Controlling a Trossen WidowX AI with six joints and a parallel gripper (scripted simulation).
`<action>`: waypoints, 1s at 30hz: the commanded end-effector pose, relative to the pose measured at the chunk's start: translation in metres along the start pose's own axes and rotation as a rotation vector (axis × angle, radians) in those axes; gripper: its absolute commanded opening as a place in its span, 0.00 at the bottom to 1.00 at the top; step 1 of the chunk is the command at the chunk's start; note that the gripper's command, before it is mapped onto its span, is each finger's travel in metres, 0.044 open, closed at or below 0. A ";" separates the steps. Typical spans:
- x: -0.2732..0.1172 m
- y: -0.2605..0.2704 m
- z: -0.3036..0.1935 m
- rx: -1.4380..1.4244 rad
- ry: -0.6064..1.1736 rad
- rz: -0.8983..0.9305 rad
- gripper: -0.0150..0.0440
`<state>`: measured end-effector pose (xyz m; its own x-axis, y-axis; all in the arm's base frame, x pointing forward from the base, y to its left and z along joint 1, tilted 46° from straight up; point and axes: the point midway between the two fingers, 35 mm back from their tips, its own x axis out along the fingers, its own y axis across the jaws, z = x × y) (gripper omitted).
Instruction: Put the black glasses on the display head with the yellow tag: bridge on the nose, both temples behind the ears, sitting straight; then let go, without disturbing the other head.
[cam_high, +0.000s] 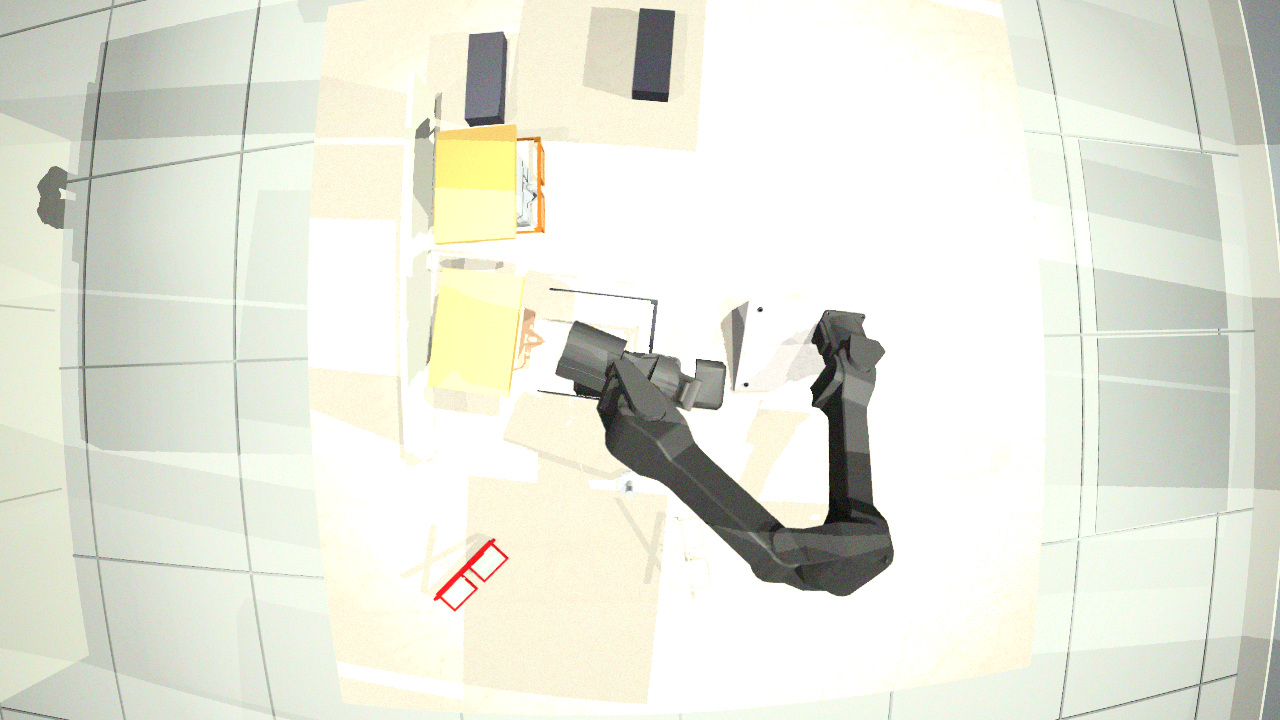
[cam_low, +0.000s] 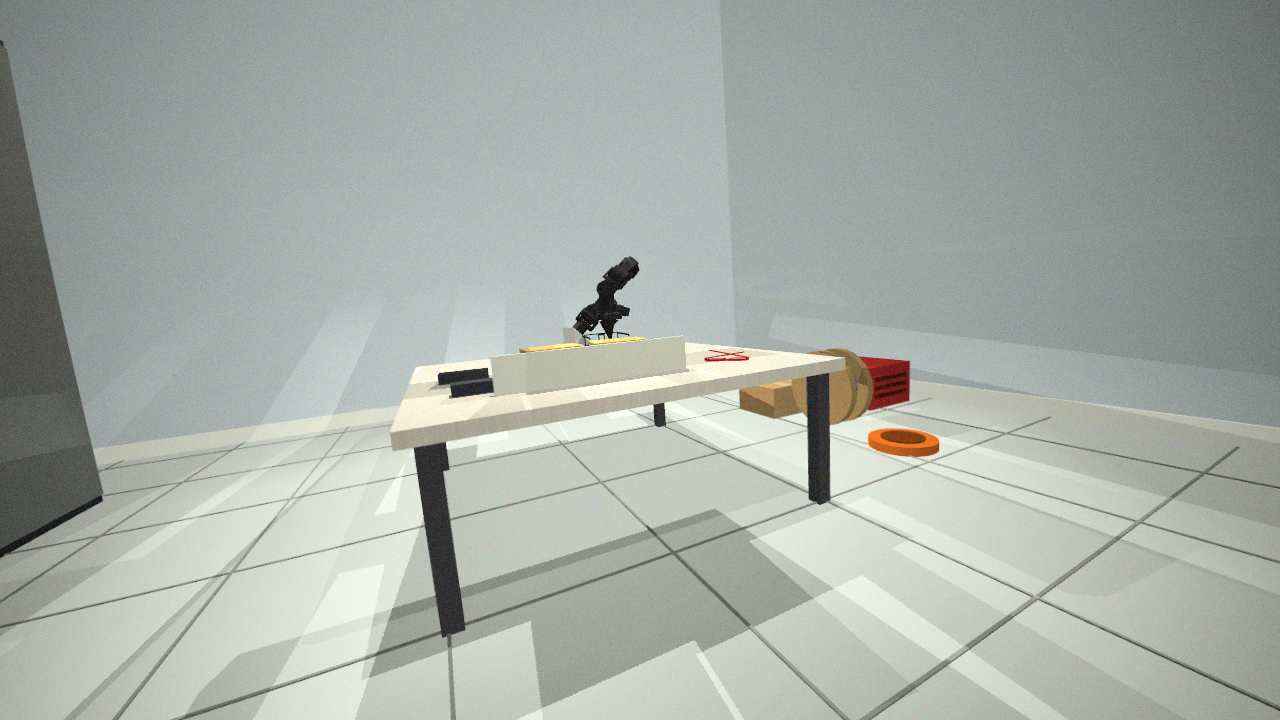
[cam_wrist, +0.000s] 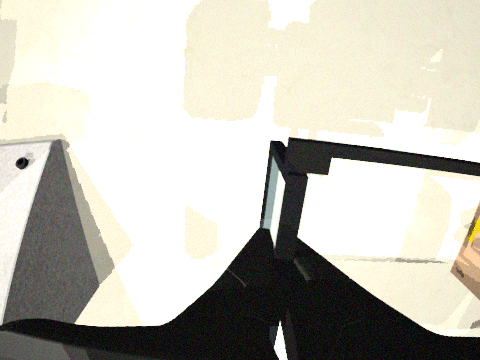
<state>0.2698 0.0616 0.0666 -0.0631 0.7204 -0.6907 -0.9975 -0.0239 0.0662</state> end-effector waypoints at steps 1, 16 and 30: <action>0.005 0.002 0.000 0.010 -0.007 0.004 0.25; 0.021 0.002 0.001 0.010 -0.008 0.003 0.25; 0.027 0.000 0.001 0.010 -0.008 0.003 0.25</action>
<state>0.2672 0.0805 0.0493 -0.0658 0.7218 -0.6890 -0.9973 -0.0241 0.0700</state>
